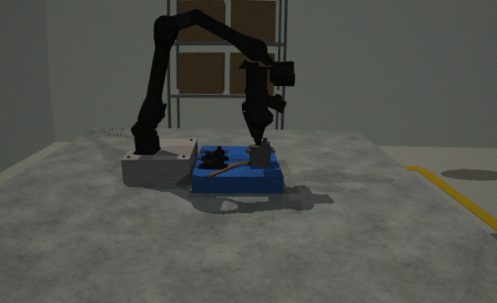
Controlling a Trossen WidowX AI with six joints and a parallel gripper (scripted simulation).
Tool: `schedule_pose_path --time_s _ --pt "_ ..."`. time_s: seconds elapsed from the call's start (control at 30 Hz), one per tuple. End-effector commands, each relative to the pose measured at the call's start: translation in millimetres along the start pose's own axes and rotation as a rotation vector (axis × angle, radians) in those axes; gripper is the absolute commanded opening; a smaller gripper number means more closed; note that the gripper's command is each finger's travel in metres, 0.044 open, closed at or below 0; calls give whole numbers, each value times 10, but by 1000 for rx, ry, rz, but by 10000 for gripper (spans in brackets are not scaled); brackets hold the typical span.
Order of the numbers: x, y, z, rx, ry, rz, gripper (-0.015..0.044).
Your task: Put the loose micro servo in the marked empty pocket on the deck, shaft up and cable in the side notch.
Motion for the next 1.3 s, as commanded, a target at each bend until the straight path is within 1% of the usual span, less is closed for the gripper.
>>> schedule_pose_path --time_s 0.0,0.43,0.83,1.03,1.13,1.27 --pt "-75 -1 11 4 12 1 440" --pt "-240 -1 15 4 12 1 440" --pt "-240 -1 15 4 12 1 125" --pt "-240 -1 15 4 12 1 85" --pt "-187 -1 11 4 12 1 6" --pt "-29 6 23 4 12 1 0"
Point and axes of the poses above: the point midway between the two fingers, 35 mm back from their tips, its own x axis back along the fingers, its own y axis across the jaws, z = x × y, the point moved 3 cm from there along x, back along the fingers, and after that the axes turned 5 degrees about x, right-handed, at the moved point
